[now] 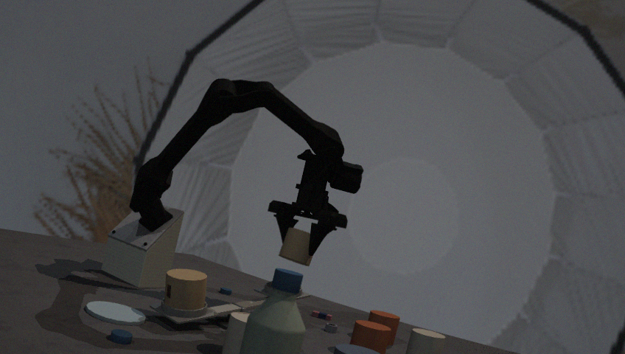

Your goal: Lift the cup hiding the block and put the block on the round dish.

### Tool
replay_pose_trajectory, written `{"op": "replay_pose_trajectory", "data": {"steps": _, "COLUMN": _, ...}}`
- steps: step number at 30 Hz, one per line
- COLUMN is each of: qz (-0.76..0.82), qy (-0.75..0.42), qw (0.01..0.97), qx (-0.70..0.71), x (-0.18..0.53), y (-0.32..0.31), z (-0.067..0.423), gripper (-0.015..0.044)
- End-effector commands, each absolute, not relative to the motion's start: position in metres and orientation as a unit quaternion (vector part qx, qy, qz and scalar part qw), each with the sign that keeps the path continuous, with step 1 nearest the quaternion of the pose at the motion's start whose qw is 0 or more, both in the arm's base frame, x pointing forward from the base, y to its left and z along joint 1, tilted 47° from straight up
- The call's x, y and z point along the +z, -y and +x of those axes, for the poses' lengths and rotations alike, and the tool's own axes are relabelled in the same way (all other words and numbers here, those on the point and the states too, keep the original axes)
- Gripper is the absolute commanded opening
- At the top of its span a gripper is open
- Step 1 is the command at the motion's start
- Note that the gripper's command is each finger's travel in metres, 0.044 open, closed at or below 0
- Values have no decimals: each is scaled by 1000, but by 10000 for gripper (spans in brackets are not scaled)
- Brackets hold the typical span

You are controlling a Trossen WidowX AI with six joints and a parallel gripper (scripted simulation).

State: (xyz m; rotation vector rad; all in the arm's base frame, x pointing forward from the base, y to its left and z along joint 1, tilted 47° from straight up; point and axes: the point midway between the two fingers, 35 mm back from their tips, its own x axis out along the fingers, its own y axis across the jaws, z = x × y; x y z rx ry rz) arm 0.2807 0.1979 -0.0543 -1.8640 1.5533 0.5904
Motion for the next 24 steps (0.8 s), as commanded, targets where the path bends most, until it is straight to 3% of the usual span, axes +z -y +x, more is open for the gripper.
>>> {"op": "replay_pose_trajectory", "data": {"steps": 1, "qz": -709, "qy": -592, "qw": 308, "qx": 229, "x": -103, "y": -201, "z": 252, "gripper": 0}}
{"op": "replay_pose_trajectory", "data": {"steps": 9, "qz": -707, "qy": -591, "qw": 312, "qx": 229, "x": -184, "y": -190, "z": 201, "gripper": 0}}
{"op": "replay_pose_trajectory", "data": {"steps": 24, "qz": -708, "qy": -591, "qw": 312, "qx": 229, "x": -212, "y": -162, "z": 207, "gripper": 0}}
